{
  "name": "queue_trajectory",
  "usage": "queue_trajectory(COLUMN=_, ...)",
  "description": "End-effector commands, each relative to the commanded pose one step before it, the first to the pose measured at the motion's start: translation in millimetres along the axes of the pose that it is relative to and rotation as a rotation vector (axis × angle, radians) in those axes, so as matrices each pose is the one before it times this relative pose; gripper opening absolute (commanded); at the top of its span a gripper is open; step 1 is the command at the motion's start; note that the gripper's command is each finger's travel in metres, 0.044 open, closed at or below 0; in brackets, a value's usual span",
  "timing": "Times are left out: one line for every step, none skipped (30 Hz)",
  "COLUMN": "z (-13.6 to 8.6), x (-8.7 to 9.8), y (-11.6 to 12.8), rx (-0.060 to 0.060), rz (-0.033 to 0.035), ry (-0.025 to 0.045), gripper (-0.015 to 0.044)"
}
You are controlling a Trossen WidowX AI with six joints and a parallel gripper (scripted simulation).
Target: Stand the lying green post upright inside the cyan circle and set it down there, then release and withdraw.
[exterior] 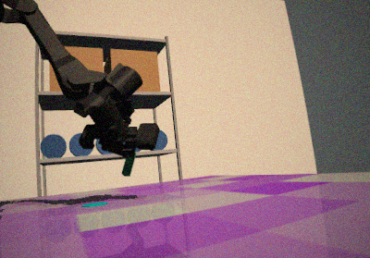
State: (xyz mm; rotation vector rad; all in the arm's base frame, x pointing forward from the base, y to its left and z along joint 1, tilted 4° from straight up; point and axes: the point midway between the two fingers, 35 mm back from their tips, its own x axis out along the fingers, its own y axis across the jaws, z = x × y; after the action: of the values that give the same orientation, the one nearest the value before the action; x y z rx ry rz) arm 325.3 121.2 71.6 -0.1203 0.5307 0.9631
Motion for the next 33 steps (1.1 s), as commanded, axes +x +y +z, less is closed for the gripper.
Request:
queue_trajectory(z=0.20, x=-1.92, y=0.30, rx=0.0021, rz=0.00743, ry=-0.02756, gripper=0.0023)
queue_trajectory(z=0.04, x=-0.45, y=0.08, rx=-0.0003, rz=0.00130, ry=-0.00594, gripper=0.0023)
queue_trajectory(z=0.04, x=-0.46, y=0.09, rx=-0.0004, rz=0.00132, ry=-0.00591, gripper=0.0023)
queue_trajectory(z=0.05, x=-0.46, y=0.10, rx=-0.0004, rz=0.00133, ry=-0.00588, gripper=0.0023)
queue_trajectory(z=0.05, x=-0.47, y=0.11, rx=-0.0004, rz=0.00135, ry=-0.00585, gripper=0.0023)
queue_trajectory(z=0.05, x=-0.48, y=0.12, rx=-0.0005, rz=0.00137, ry=-0.00582, gripper=0.0023)
queue_trajectory(z=0.05, x=-0.49, y=0.13, rx=-0.0005, rz=0.00138, ry=-0.00579, gripper=0.0023)
queue_trajectory(z=0.05, x=-0.50, y=0.15, rx=-0.0005, rz=0.00140, ry=-0.00577, gripper=0.0023)
queue_trajectory(z=0.05, x=-0.51, y=0.16, rx=-0.0006, rz=0.00142, ry=-0.00574, gripper=0.0023)
queue_trajectory(z=0.05, x=-0.51, y=0.17, rx=-0.0006, rz=0.00143, ry=-0.00571, gripper=0.0023)
queue_trajectory(z=0.05, x=-0.52, y=0.18, rx=-0.0006, rz=0.00145, ry=-0.00568, gripper=0.0023)
queue_trajectory(z=0.05, x=-0.53, y=0.19, rx=-0.0006, rz=0.00147, ry=-0.00565, gripper=0.0023)
queue_trajectory(z=0.06, x=-0.54, y=0.20, rx=-0.0007, rz=0.00148, ry=-0.00562, gripper=0.0023)
queue_trajectory(z=0.06, x=-0.54, y=0.21, rx=-0.0007, rz=0.00150, ry=-0.00559, gripper=0.0023)
queue_trajectory(z=0.06, x=-0.55, y=0.22, rx=-0.0007, rz=0.00152, ry=-0.00555, gripper=0.0023)
queue_trajectory(z=0.06, x=-0.56, y=0.24, rx=-0.0008, rz=0.00153, ry=-0.00552, gripper=0.0023)
queue_trajectory(z=0.06, x=-0.56, y=0.25, rx=-0.0008, rz=0.00155, ry=-0.00549, gripper=0.0023)
queue_trajectory(z=0.06, x=-0.57, y=0.26, rx=-0.0008, rz=0.00157, ry=-0.00546, gripper=0.0023)
queue_trajectory(z=0.06, x=-0.58, y=0.27, rx=-0.0009, rz=0.00158, ry=-0.00543, gripper=0.0023)
queue_trajectory(z=0.07, x=-0.58, y=0.28, rx=-0.0009, rz=0.00160, ry=-0.00540, gripper=0.0023)
queue_trajectory(z=0.07, x=-0.59, y=0.29, rx=-0.0009, rz=0.00162, ry=-0.00536, gripper=0.0023)
queue_trajectory(z=0.07, x=-0.60, y=0.30, rx=-0.0009, rz=0.00163, ry=-0.00533, gripper=0.0023)
queue_trajectory(z=0.07, x=-0.60, y=0.32, rx=-0.0010, rz=0.00165, ry=-0.00530, gripper=0.0023)
queue_trajectory(z=0.07, x=-0.61, y=0.33, rx=-0.0010, rz=0.00167, ry=-0.00527, gripper=0.0023)
queue_trajectory(z=0.07, x=-0.62, y=0.34, rx=-0.0010, rz=0.00168, ry=-0.00523, gripper=0.0023)
queue_trajectory(z=0.08, x=-0.62, y=0.35, rx=-0.0011, rz=0.00170, ry=-0.00520, gripper=0.0023)
queue_trajectory(z=0.08, x=-0.63, y=0.36, rx=-0.0011, rz=0.00172, ry=-0.00517, gripper=0.0023)
queue_trajectory(z=0.08, x=-0.63, y=0.38, rx=-0.0011, rz=0.00173, ry=-0.00513, gripper=0.0023)
queue_trajectory(z=0.08, x=-0.64, y=0.39, rx=-0.0012, rz=0.00175, ry=-0.00510, gripper=0.0023)
queue_trajectory(z=0.08, x=-0.64, y=0.40, rx=-0.0012, rz=0.00177, ry=-0.00506, gripper=0.0023)
queue_trajectory(z=0.08, x=-0.65, y=0.41, rx=-0.0012, rz=0.00178, ry=-0.00503, gripper=0.0023)
queue_trajectory(z=0.09, x=-0.65, y=0.42, rx=-0.0012, rz=0.00180, ry=-0.00499, gripper=0.0023)
queue_trajectory(z=0.09, x=-0.66, y=0.44, rx=-0.0013, rz=0.00182, ry=-0.00496, gripper=0.0023)
